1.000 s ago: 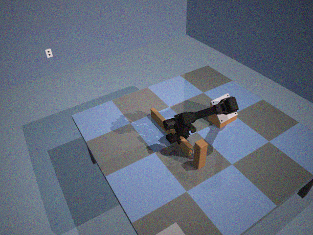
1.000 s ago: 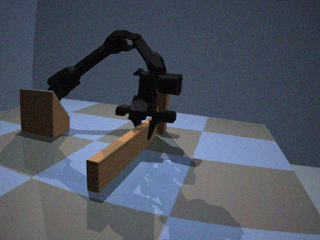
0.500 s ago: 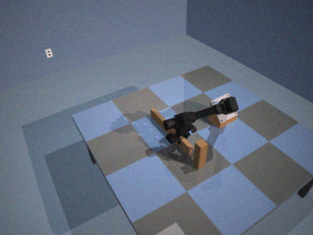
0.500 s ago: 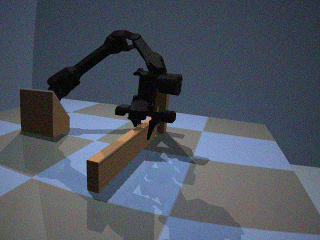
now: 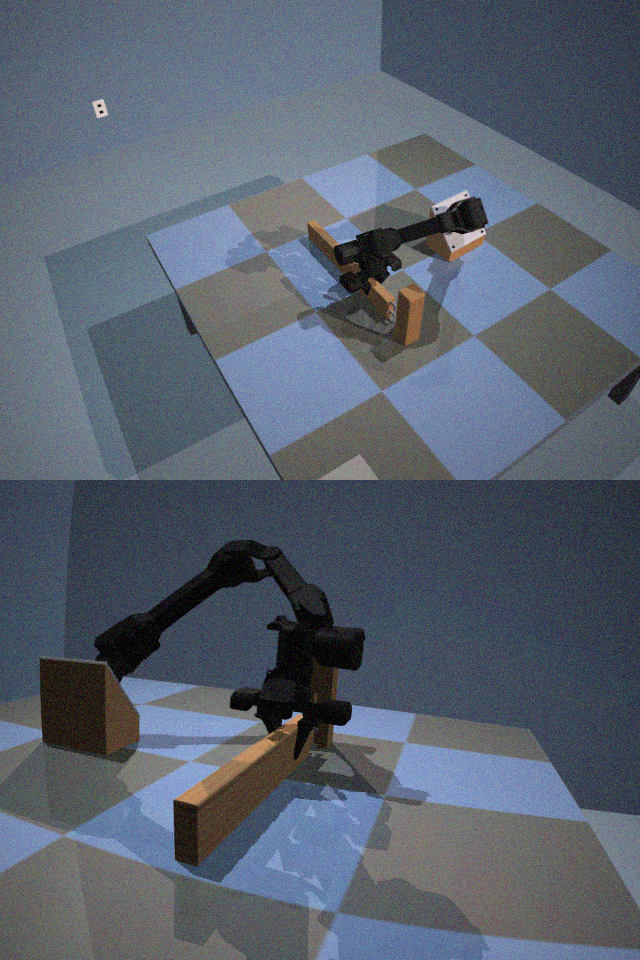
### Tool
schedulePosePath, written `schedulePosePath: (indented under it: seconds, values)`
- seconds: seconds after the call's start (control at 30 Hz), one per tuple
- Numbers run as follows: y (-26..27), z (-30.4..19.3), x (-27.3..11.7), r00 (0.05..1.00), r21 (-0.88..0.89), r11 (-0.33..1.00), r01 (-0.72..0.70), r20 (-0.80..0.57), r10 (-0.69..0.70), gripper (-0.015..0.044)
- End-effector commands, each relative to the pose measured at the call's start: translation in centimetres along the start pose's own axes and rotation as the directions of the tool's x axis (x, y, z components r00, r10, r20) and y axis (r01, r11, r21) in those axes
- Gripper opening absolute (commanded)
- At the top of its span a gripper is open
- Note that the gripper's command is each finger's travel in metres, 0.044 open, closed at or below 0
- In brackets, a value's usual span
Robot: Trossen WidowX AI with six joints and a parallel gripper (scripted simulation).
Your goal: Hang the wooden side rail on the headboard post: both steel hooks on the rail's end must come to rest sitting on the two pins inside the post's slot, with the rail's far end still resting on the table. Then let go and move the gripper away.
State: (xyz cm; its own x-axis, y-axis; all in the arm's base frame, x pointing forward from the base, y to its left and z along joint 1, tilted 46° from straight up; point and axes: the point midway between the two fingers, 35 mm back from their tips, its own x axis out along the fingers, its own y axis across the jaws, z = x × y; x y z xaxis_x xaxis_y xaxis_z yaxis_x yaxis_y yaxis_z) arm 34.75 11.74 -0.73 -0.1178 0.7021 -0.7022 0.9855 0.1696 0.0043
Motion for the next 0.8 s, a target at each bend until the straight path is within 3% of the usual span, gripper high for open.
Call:
schedulePosePath:
  seconds: [0.0,0.77]
  values:
    - [0.27,0.10,-0.57,1.000,-0.005,1.000,-0.014,0.001,0.014,0.0000]
    - [0.26,0.11,-0.96,1.000,-0.005,1.000,-0.014,0.002,0.014,0.0000]
